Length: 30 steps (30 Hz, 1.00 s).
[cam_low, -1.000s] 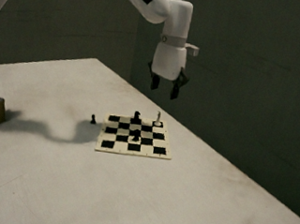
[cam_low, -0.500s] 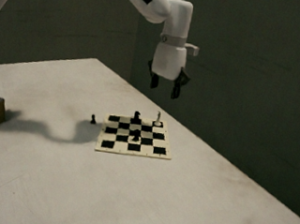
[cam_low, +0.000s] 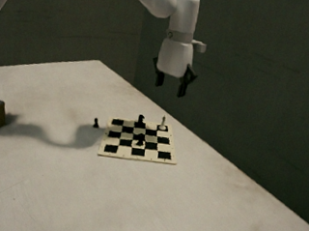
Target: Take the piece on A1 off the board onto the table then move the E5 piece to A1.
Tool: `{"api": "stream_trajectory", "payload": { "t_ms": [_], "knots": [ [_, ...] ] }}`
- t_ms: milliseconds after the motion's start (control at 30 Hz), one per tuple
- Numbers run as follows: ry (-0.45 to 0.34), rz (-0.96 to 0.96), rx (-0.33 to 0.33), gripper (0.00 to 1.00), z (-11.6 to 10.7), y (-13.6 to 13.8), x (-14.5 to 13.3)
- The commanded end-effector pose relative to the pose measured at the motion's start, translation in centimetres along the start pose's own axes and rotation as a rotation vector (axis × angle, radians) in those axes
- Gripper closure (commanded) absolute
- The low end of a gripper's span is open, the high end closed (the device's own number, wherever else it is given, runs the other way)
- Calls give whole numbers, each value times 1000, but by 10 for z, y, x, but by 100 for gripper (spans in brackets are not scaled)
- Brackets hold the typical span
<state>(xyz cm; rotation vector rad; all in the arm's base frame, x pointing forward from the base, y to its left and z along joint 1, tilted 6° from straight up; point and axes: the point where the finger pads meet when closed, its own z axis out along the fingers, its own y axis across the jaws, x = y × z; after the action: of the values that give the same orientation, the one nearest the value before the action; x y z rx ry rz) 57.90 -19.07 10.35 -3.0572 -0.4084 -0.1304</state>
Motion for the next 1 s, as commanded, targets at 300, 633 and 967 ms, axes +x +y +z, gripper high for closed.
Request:
{"api": "stream_trajectory", "payload": {
  "t_ms": [300, 633, 967],
  "knots": [
    [6, 0, -4, 0, -45, 1, 1],
    [6, 0, -4, 0, -49, 1, 1],
    [6, 0, -4, 0, -49, 1, 1]
  ]
}}
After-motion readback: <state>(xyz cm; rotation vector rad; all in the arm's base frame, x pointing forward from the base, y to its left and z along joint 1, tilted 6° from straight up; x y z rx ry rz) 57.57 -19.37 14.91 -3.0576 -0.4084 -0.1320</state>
